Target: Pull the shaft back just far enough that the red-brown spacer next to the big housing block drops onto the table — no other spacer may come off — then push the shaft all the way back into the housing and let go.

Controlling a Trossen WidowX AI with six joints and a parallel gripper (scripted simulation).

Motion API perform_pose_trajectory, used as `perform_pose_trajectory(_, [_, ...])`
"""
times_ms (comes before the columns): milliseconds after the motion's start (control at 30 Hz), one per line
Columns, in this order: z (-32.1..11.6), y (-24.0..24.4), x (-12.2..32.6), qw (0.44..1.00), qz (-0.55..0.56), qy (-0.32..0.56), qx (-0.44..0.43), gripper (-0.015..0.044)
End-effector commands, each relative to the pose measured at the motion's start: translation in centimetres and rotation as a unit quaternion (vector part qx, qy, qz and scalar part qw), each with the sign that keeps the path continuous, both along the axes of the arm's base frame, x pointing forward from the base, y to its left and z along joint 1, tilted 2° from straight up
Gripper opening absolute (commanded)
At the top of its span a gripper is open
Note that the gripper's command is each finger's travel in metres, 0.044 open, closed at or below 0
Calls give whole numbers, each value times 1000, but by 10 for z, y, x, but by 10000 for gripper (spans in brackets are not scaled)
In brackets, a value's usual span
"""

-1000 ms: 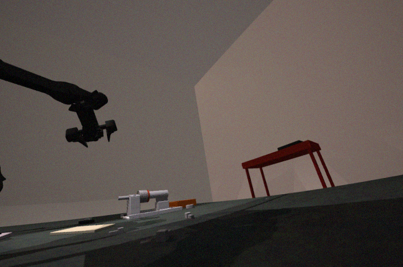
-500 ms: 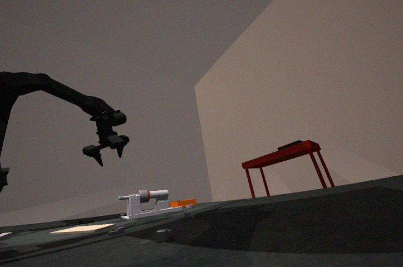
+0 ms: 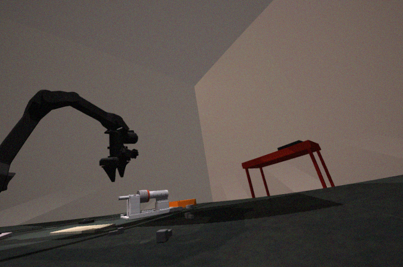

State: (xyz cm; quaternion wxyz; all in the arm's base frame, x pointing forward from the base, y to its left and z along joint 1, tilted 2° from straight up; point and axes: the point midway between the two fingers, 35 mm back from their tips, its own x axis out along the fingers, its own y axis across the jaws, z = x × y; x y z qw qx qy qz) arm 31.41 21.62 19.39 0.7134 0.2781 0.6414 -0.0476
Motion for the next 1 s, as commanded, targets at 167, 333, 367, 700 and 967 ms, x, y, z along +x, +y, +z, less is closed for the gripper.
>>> perform_pose_trajectory(167, [-51,-17,20,947,266,25,-177,440])
perform_pose_trajectory(333, [-51,-17,20,947,266,25,-177,440])
perform_pose_trajectory(367, [-51,-17,20,947,266,25,-177,440])
perform_pose_trajectory(700, [-51,-15,20,947,266,25,-177,440])
perform_pose_trajectory(967, [-51,-15,20,947,266,25,-177,440])
